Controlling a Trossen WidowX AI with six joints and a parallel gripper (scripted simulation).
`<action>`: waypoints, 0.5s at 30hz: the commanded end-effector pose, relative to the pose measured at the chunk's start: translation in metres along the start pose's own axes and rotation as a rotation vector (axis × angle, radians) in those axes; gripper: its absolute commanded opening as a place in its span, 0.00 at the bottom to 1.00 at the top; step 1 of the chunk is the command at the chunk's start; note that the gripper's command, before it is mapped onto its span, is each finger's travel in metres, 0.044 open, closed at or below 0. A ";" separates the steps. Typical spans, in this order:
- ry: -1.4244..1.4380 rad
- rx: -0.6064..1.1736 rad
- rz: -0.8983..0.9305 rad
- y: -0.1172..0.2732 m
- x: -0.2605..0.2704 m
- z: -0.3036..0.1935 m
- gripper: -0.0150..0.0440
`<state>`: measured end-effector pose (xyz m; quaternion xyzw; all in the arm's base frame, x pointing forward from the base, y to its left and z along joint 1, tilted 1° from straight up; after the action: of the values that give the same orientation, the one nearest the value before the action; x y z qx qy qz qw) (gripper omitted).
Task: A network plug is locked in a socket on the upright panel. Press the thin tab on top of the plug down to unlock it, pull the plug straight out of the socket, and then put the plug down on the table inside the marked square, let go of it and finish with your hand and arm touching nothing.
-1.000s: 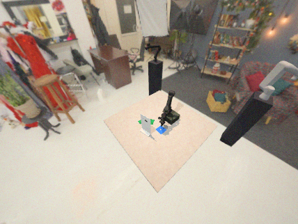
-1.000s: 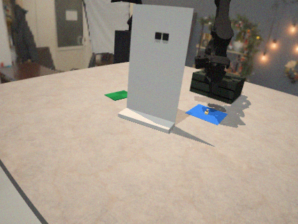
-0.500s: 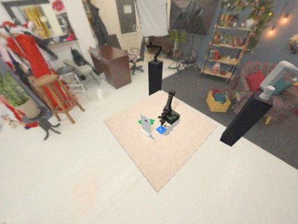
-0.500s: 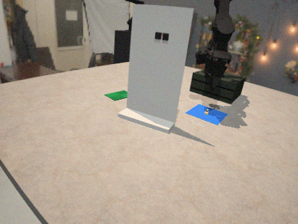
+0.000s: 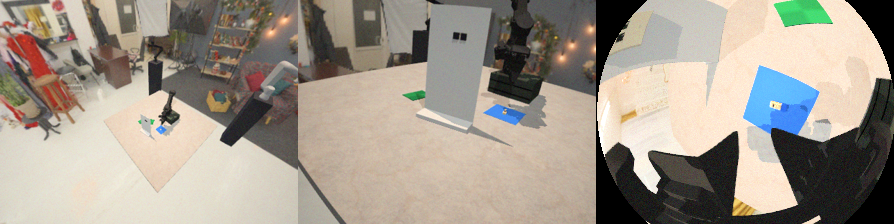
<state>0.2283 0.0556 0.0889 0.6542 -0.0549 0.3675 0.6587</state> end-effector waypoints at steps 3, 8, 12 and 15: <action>-0.003 -0.005 0.004 0.008 0.004 0.001 0.52; -0.003 -0.005 0.004 0.014 0.006 0.002 0.52; 0.000 0.000 0.000 0.015 0.009 0.002 0.52; 0.000 -0.001 0.001 0.022 0.016 0.004 0.52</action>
<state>0.2261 0.0552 0.1047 0.6553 -0.0513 0.3645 0.6596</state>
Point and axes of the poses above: the point midway between the two fingers, 35 mm back from their tips, its own y axis back along the fingers, its own x axis across the jaws, z = x × y, the point moved 5 cm from there along y, back along the fingers, and after that the axes turned 13 degrees about y, right-handed, at the moved point
